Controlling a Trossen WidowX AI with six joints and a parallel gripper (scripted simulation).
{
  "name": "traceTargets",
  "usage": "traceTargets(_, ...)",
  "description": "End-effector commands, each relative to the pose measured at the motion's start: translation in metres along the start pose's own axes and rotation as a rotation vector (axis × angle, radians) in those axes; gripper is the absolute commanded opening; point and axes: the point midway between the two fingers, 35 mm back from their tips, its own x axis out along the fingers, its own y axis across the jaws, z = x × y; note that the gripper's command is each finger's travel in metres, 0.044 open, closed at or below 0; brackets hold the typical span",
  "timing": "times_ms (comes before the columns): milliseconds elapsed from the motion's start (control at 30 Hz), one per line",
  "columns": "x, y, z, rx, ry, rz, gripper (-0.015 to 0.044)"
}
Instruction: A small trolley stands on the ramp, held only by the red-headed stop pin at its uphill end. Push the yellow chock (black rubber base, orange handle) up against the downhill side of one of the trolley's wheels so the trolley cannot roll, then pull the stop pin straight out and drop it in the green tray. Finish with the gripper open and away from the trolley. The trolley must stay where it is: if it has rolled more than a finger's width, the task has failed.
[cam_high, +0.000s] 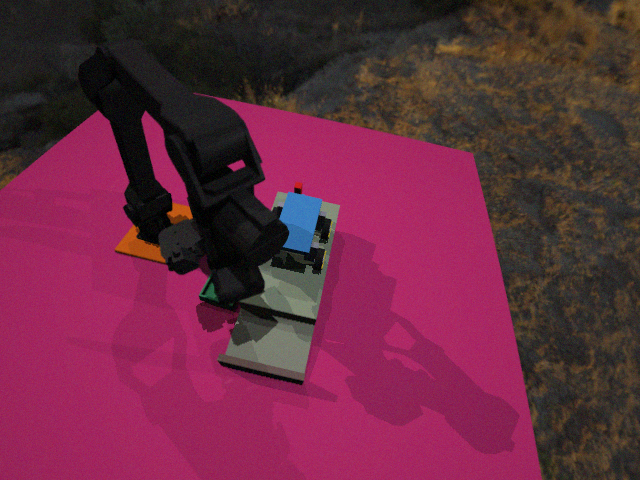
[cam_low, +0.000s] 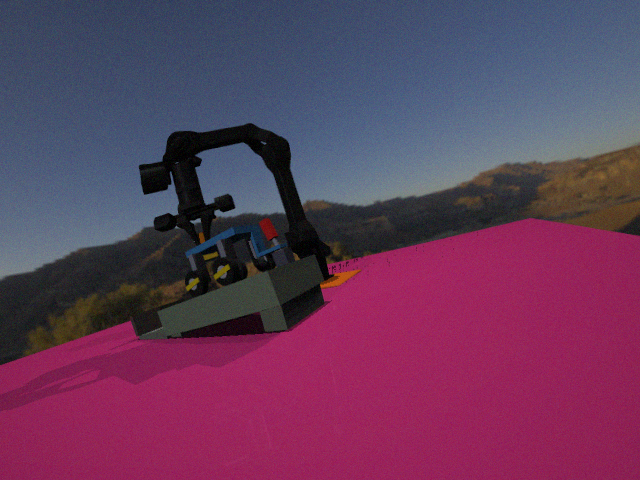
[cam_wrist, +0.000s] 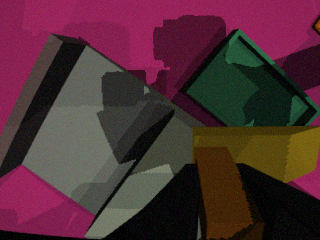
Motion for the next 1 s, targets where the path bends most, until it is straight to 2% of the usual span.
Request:
traceTargets(0,-0.001,0.000,0.000,0.125,0.010,-0.008,0.0000)
traceTargets(433,-0.001,0.002,0.001,0.573,0.024,-0.041,0.0000)
traceTargets(967,0.005,0.020,-0.021,0.633,0.030,-0.043,0.0000)
